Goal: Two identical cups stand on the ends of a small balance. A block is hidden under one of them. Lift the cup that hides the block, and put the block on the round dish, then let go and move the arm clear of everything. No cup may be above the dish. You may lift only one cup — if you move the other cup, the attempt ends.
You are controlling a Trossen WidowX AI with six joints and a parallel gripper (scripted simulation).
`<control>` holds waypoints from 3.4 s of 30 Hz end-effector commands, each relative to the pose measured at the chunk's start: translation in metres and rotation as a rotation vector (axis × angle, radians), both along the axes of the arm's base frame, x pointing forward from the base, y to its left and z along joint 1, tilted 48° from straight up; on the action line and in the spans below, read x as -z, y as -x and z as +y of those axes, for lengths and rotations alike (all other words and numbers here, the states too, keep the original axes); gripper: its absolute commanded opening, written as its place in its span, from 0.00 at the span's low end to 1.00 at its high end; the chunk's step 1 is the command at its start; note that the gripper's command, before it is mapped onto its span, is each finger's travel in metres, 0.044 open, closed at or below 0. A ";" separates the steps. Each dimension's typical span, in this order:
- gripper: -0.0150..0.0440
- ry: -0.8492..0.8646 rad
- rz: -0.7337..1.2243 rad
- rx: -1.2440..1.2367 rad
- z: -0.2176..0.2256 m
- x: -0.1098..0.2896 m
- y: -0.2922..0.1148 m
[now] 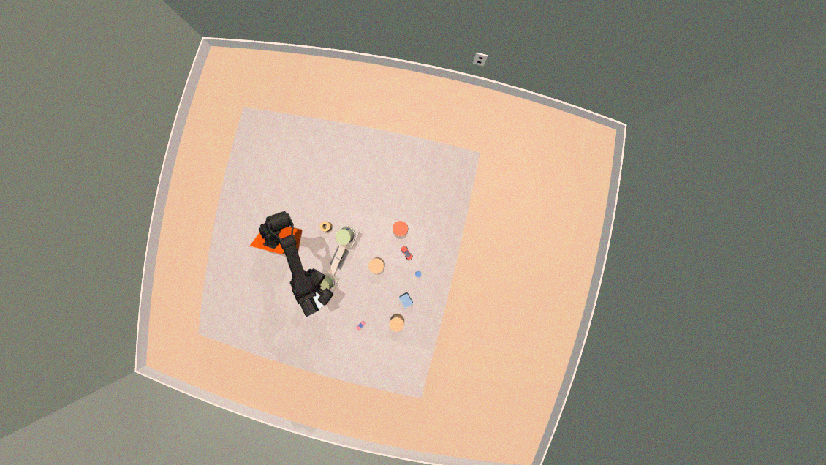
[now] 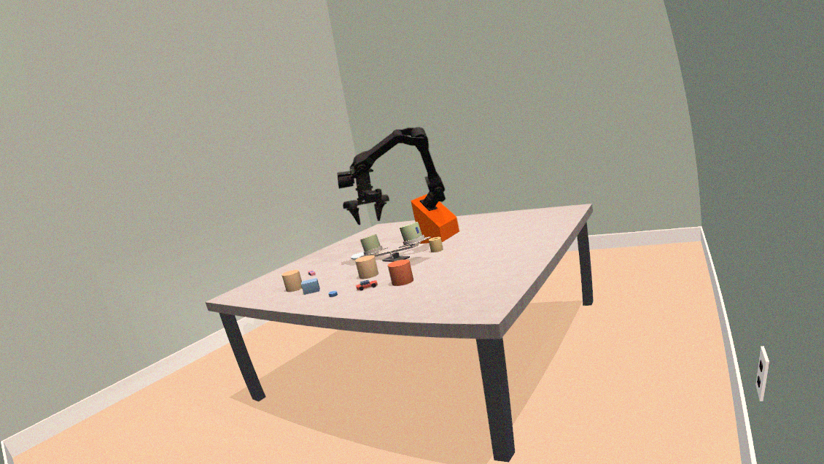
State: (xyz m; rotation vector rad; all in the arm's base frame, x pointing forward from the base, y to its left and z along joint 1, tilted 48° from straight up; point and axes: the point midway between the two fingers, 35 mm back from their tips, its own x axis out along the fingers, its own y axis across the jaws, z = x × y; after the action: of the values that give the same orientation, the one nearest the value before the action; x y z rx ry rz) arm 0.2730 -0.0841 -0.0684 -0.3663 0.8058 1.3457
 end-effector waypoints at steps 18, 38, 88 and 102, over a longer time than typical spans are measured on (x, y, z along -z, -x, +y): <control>1.00 -0.016 -0.054 -0.169 0.017 0.042 0.000; 1.00 -0.017 -0.055 -0.169 0.039 0.063 0.001; 0.25 -0.017 -0.055 -0.168 0.050 0.074 0.001; 0.25 -0.014 -0.055 -0.168 0.037 0.064 -0.003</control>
State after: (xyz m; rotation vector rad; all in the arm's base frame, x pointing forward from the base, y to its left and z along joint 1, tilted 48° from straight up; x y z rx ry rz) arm 0.2710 -0.0390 -0.1372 -0.4419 0.7353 1.4999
